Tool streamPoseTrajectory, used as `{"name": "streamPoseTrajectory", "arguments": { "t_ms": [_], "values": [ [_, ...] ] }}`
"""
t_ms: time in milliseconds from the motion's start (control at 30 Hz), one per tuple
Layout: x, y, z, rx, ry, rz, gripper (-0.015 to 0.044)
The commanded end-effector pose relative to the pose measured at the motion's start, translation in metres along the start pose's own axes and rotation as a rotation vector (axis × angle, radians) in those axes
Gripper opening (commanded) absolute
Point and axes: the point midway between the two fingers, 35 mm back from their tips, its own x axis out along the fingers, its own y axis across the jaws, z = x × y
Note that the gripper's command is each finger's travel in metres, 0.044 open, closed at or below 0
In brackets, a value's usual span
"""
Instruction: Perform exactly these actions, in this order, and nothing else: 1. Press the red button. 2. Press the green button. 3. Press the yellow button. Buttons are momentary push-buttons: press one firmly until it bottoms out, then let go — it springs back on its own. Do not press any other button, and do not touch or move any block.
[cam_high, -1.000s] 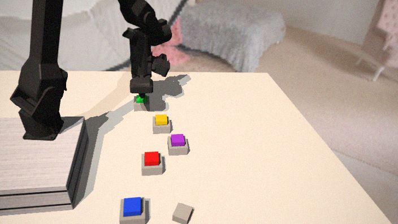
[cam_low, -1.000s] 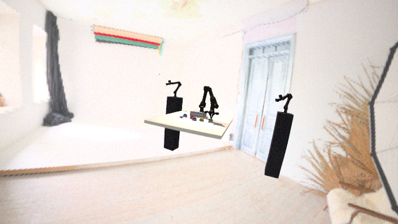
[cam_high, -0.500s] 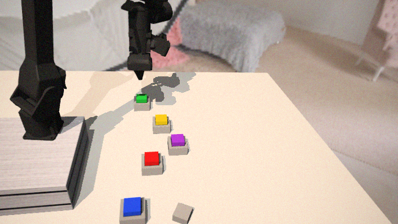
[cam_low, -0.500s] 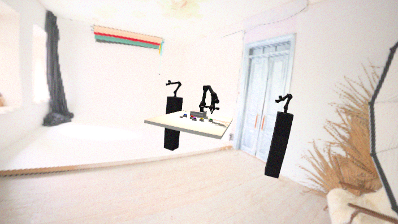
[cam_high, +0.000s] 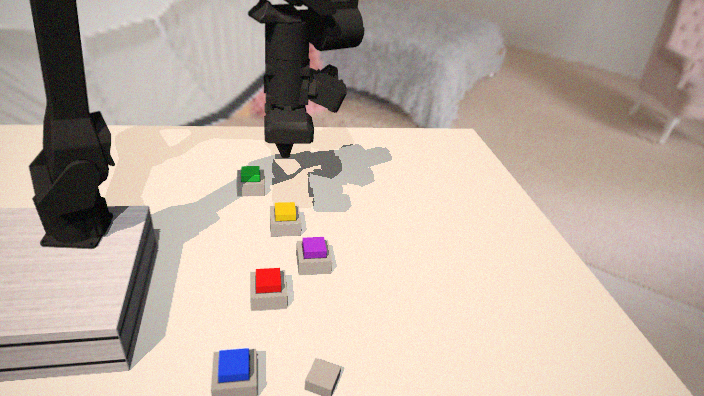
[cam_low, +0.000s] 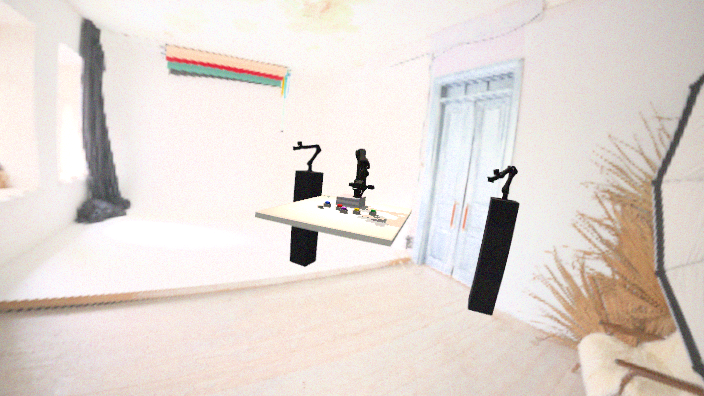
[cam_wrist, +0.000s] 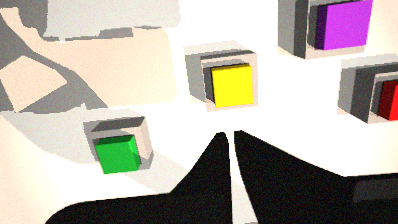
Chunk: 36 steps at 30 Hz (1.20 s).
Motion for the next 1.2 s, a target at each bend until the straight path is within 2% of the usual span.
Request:
{"name": "streamPoseTrajectory", "arguments": {
  "t_ms": [0,100,233,1167],
  "values": [
    [0.000,-0.016,0.001,-0.017,0.003,-0.002,0.0020],
    [0.010,-0.015,0.002,-0.017,0.002,-0.002,0.0020],
    [0.059,-0.016,0.001,-0.017,0.003,-0.003,0.0020],
    [0.096,-0.016,0.000,-0.017,0.003,-0.003,0.0020]
  ]
}}
